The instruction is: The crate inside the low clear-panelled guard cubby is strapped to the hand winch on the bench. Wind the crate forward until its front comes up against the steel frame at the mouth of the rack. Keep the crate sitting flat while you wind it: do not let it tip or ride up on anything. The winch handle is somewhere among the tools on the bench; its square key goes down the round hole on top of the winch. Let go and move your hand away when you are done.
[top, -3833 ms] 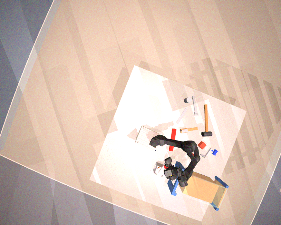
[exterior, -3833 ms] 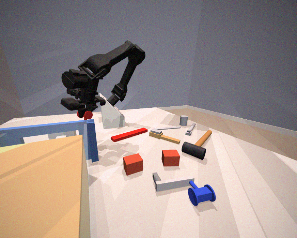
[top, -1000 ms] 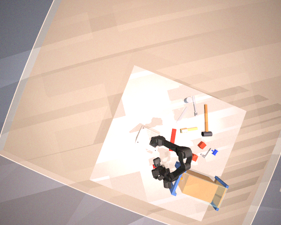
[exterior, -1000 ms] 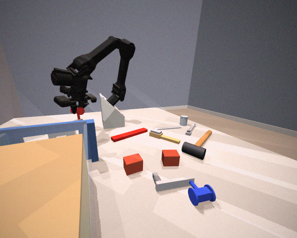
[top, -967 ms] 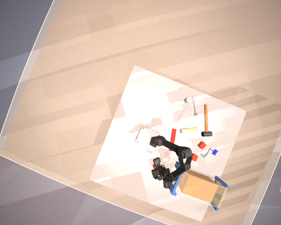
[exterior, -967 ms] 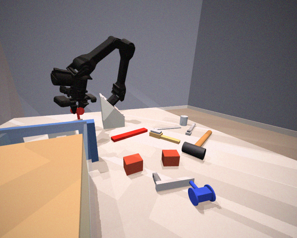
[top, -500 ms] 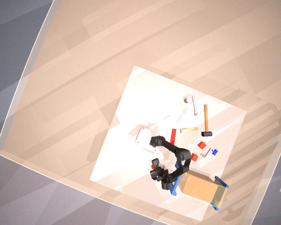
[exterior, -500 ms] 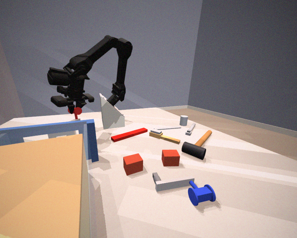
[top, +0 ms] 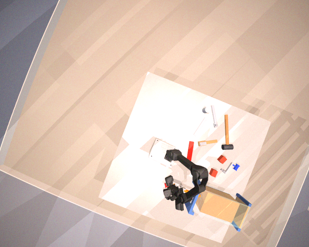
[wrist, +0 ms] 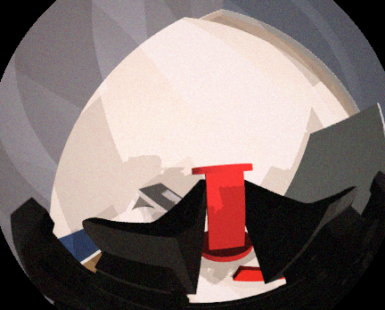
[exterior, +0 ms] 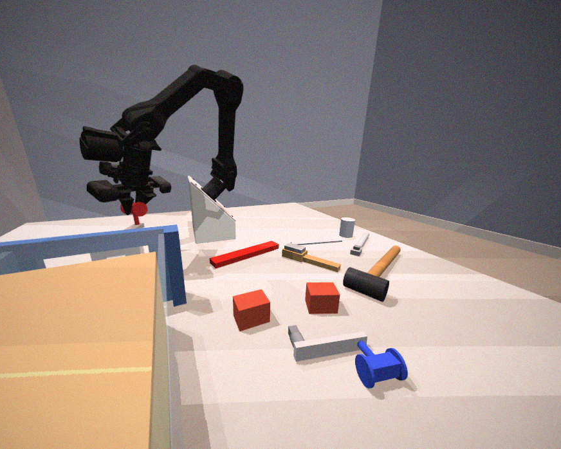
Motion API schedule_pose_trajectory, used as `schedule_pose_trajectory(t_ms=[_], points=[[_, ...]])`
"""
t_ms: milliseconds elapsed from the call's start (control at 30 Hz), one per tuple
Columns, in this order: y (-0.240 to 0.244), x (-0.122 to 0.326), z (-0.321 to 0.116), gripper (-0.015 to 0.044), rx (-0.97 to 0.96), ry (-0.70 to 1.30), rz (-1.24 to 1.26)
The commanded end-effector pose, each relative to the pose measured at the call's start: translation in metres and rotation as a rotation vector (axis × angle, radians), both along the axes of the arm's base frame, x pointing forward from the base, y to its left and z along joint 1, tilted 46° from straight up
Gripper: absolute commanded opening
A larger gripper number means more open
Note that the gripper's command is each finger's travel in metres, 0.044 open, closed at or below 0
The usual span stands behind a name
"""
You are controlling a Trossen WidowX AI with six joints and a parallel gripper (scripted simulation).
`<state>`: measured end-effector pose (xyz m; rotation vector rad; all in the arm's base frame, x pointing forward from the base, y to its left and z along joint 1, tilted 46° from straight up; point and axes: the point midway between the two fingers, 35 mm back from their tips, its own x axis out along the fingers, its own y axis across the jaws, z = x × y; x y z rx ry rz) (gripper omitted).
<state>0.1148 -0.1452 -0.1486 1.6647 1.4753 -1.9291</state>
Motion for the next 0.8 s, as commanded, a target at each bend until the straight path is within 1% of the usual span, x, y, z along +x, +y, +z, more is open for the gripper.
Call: schedule_pose_trajectory(t_ms=[0,767], points=[[-0.008,0.0,-0.01,0.0,-0.022,-0.001,0.006],[-0.027,0.002,-0.028,0.0,-0.024,-0.001,0.006]])
